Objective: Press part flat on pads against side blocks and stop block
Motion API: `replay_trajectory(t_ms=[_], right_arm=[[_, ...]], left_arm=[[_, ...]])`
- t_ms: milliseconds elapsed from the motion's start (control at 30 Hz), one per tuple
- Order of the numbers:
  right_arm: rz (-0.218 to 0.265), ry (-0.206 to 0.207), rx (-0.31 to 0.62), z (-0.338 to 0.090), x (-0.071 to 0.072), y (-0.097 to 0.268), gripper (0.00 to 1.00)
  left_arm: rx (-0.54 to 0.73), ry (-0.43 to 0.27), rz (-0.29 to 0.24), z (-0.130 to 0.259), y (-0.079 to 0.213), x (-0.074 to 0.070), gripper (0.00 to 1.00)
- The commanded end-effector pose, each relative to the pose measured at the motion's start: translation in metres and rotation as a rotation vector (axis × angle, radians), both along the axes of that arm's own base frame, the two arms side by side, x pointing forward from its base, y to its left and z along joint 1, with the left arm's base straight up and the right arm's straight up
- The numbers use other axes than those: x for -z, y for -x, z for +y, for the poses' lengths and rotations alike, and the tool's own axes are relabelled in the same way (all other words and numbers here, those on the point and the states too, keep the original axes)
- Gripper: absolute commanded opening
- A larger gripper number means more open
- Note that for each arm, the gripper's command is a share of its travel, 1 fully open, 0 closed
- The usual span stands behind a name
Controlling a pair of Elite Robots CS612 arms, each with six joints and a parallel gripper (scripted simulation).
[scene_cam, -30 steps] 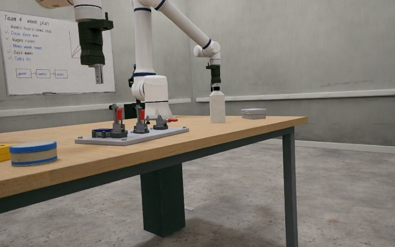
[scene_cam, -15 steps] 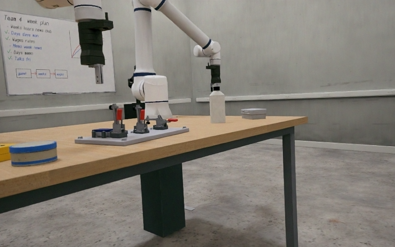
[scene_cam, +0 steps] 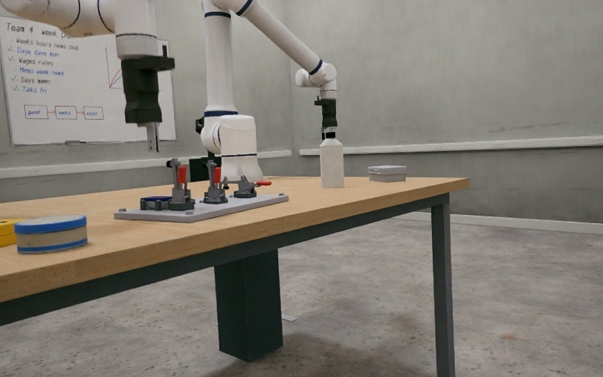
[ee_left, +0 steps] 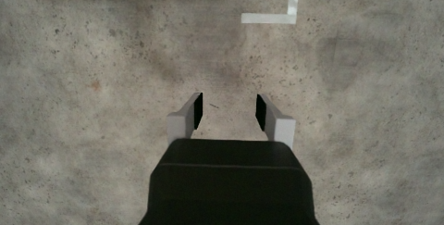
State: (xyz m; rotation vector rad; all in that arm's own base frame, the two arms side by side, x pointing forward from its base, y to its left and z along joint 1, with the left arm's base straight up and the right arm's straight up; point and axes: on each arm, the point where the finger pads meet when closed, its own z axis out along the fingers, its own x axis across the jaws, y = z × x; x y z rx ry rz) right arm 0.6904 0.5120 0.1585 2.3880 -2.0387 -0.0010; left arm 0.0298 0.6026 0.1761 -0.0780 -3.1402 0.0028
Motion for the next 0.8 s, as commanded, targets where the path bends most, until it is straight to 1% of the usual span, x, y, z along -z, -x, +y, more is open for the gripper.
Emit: replay_trajectory(t_ms=[0,133,200,267,367,767], right_arm=[[-0.001,-0.001,0.0,0.0,0.027,-0.001,0.0],[-0.001,-0.001,0.0,0.0,0.056,-0.001,0.0],[-0.001,-0.001,0.0,0.0,0.066,-0.001,0.0],[-0.001,-0.001,0.0,0.0,0.073,-0.001,0.0],[-0.001,-0.001,0.0,0.0,0.078,-0.001,0.0],[-0.001,-0.001,0.0,0.0,0.078,0.002,0.0]], left_arm=[[0.0,-0.002,0.0,0.001,0.0,-0.001,1.0],[0.0,-0.002,0.0,0.001,0.0,-0.001,1.0],[0.0,-0.002,0.0,0.001,0.0,-0.001,1.0],[0.0,-0.002,0.0,0.001,0.0,-0.001,1.0],[0.0,-0.002,0.0,0.001,0.0,-0.001,1.0],[0.0,-0.002,0.0,0.001,0.0,-0.001,1.0]])
